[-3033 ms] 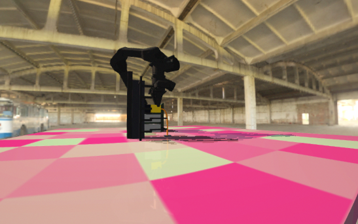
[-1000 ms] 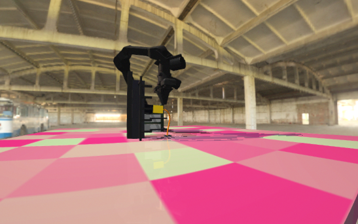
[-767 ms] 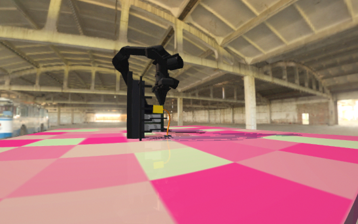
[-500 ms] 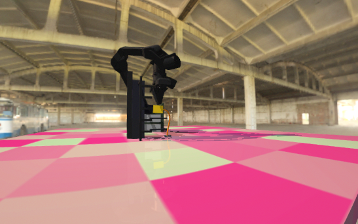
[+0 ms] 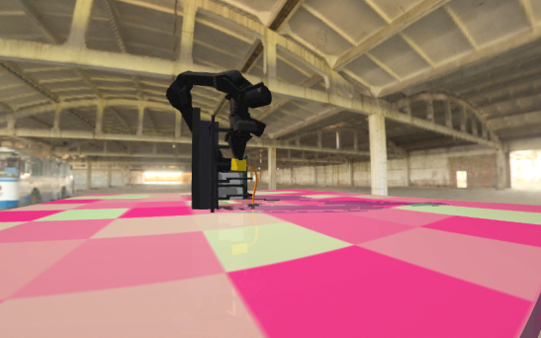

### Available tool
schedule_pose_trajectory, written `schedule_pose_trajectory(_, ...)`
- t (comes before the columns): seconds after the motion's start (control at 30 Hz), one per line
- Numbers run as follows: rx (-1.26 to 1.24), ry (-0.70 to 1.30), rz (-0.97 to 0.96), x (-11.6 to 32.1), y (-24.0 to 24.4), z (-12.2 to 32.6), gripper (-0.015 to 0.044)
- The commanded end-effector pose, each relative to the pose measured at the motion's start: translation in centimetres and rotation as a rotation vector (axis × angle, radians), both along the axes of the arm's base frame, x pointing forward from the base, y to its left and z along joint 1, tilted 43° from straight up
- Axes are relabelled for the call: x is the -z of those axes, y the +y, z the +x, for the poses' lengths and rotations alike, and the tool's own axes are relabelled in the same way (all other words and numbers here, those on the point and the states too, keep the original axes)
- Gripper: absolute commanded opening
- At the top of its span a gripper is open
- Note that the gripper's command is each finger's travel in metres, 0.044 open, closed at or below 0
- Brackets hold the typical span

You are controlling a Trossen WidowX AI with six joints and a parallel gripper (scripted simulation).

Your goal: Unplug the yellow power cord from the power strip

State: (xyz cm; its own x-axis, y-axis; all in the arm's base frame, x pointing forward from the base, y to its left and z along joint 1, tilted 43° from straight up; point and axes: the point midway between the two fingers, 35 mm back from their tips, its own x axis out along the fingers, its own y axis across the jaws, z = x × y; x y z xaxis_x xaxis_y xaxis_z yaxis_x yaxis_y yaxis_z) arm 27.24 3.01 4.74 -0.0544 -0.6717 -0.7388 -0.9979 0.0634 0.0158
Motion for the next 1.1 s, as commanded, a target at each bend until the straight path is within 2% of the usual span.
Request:
schedule_pose_trajectory(0.0,-0.003,0.005,-0.004,0.3,-0.4,-0.1,0.0160)
schedule_pose_trajectory(0.07,-0.003,0.005,-0.004,0.3,-0.4,-0.1,0.0160)
schedule_pose_trajectory(0.2,0.001,0.001,-0.001,0.1,-0.2,0.0,0.0055)
schedule_pose_trajectory(0.47,0.001,0.001,-0.001,0.1,-0.2,0.0,0.0002)
schedule_pose_trajectory(1.07,-0.001,0.002,0.002,1.7,1.7,0.3,0.0000)
